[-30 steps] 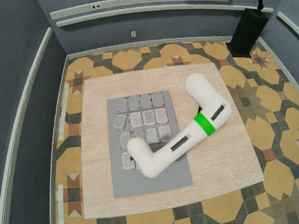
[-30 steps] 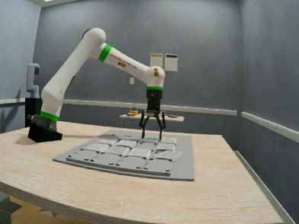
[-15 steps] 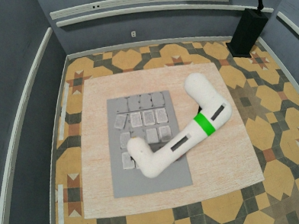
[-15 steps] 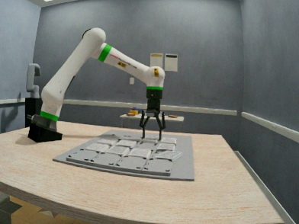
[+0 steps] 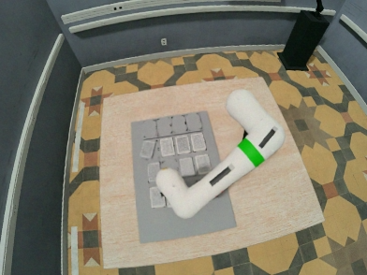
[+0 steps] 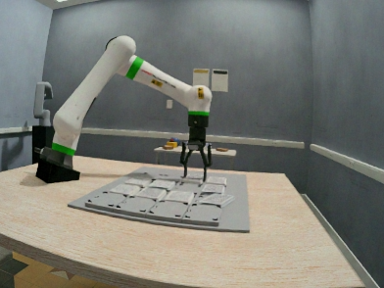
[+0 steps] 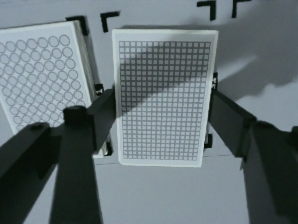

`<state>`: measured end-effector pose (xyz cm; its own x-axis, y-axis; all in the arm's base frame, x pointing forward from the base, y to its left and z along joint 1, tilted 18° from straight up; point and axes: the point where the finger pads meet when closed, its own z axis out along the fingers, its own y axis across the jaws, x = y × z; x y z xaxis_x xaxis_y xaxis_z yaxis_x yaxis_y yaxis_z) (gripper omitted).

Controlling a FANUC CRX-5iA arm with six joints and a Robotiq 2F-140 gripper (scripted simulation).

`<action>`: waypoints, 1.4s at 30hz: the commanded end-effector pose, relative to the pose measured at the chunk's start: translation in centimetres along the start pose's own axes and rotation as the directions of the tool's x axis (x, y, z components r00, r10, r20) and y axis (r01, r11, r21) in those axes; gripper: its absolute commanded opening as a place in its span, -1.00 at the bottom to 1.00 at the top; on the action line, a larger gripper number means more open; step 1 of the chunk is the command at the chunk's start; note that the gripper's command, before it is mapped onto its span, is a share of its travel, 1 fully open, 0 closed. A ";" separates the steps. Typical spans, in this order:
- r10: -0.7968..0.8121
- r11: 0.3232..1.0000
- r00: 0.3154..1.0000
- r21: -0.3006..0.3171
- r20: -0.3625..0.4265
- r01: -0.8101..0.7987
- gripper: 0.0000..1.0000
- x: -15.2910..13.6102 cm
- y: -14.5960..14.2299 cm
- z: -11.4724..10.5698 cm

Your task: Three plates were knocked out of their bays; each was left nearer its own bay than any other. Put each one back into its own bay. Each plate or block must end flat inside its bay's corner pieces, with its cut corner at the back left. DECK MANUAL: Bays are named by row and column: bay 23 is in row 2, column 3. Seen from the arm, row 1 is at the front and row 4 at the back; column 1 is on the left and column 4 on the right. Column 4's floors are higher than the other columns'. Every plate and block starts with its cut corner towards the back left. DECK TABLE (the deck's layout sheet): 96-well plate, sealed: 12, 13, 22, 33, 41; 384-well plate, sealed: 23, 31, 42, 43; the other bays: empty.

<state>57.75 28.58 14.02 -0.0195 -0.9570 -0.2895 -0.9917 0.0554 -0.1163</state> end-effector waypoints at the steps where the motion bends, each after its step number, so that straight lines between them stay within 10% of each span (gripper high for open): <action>1: 0.000 1.000 1.000 0.002 0.001 0.000 0.24 0.0 -0.1 -0.1; 42: 0.000 1.000 1.000 0.002 0.001 0.000 0.19 0.0 -0.1 -0.1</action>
<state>57.75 28.58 14.02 -0.0195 -0.9570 -0.2895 -0.9917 0.0554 -0.1164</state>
